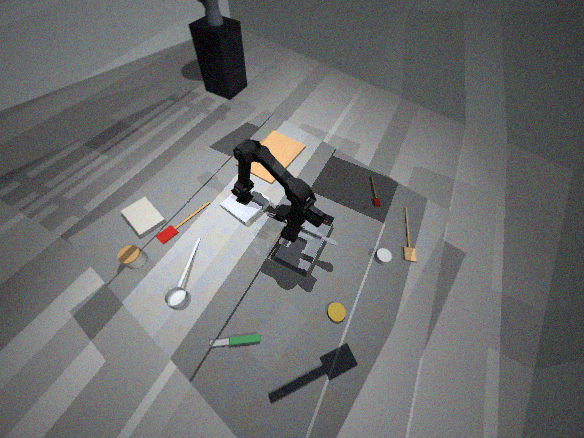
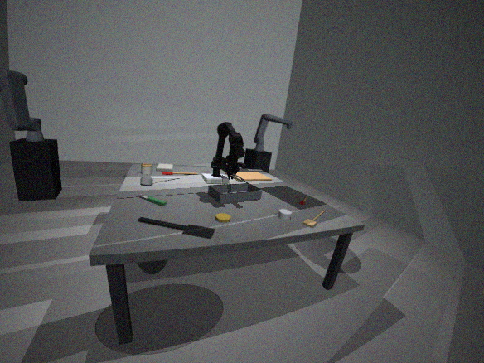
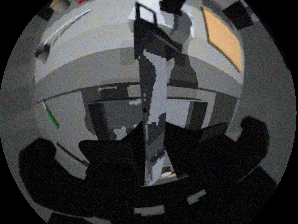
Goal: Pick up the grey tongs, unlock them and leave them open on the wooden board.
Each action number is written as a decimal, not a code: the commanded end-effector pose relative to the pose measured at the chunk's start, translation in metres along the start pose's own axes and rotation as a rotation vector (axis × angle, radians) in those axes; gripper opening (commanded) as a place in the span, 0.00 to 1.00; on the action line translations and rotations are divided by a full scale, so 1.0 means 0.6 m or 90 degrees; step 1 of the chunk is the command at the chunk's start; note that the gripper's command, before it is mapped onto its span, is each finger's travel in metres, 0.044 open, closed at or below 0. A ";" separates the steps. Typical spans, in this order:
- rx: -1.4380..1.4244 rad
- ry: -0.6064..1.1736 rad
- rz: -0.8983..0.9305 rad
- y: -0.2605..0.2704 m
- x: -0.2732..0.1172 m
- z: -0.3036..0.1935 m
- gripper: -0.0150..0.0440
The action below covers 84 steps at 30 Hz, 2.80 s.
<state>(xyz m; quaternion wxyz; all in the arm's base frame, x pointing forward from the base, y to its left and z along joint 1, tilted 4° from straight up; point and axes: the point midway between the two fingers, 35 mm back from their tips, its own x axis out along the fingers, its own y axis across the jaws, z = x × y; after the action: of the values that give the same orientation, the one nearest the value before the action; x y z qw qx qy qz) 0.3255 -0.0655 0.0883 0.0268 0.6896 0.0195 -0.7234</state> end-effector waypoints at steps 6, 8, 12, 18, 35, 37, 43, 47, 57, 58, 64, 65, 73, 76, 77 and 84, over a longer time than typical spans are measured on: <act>-0.066 0.001 0.001 -0.010 -0.002 -0.003 0.00; -0.118 0.002 0.001 -0.018 -0.004 -0.006 0.00; -0.225 0.002 0.001 -0.033 -0.007 -0.010 0.00; -0.385 0.004 0.001 -0.058 -0.012 -0.017 0.00; -0.824 0.014 0.003 -0.131 -0.027 -0.028 0.00; -0.878 0.015 0.003 -0.139 -0.029 -0.029 0.00; -1.038 0.016 0.005 -0.163 -0.034 -0.030 0.00; -1.144 0.016 0.006 -0.179 -0.037 -0.030 0.00; -1.410 0.016 0.009 -0.220 -0.045 -0.029 0.00; -1.436 0.016 0.010 -0.224 -0.045 -0.029 0.00; -1.595 0.016 0.012 -0.248 -0.050 -0.026 0.00; -1.621 0.016 0.012 -0.252 -0.051 -0.026 0.00; -1.832 0.017 0.015 -0.284 -0.057 -0.020 0.00; -1.911 0.017 0.016 -0.296 -0.059 -0.018 0.00; -1.938 0.017 0.017 -0.300 -0.059 -0.017 0.00; -2.123 0.017 0.020 -0.328 -0.065 -0.010 0.00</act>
<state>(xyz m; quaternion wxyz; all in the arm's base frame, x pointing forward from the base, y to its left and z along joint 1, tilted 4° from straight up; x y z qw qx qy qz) 0.3218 0.1245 0.1223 -0.6929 0.0538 -0.7168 -0.0572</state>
